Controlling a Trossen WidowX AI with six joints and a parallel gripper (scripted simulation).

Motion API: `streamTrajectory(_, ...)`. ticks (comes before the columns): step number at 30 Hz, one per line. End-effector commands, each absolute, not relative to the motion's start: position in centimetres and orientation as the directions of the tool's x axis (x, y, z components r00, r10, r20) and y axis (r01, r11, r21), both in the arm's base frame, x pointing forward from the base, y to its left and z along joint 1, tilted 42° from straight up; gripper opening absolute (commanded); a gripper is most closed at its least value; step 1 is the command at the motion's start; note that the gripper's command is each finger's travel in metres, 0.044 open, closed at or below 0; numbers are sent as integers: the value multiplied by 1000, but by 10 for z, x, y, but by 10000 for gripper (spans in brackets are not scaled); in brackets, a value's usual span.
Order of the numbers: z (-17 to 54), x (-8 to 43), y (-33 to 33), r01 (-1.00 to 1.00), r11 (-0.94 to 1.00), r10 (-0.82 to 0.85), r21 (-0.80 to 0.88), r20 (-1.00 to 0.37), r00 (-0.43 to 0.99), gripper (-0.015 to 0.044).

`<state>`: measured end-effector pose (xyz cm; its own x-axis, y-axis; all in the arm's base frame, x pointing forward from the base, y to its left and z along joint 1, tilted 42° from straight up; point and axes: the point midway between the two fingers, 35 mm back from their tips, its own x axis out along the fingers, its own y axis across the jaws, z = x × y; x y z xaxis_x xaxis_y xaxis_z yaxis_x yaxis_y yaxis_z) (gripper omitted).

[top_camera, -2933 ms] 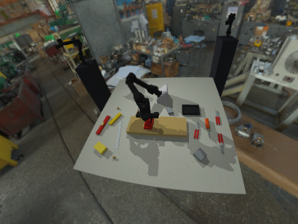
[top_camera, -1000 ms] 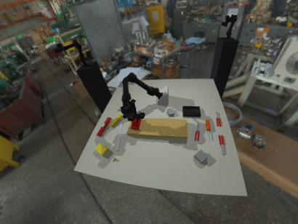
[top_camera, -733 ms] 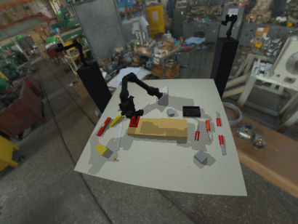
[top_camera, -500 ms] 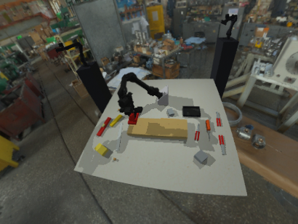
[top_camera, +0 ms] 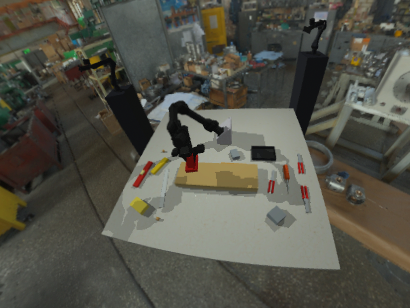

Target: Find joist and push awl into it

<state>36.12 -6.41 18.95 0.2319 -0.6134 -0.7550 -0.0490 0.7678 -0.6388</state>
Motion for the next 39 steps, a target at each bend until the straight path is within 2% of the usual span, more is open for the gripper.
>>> streamTrajectory(1,171,373,-34,-144,776,-571,-614,-781,251,0)
streamTrajectory(10,117,384,38,-374,751,-488,-545,-839,243,0)
streamTrajectory(19,60,374,108,-580,673,-422,-458,-883,207,0)
streamTrajectory(39,-63,286,233,-901,374,-373,-220,-925,71,0)
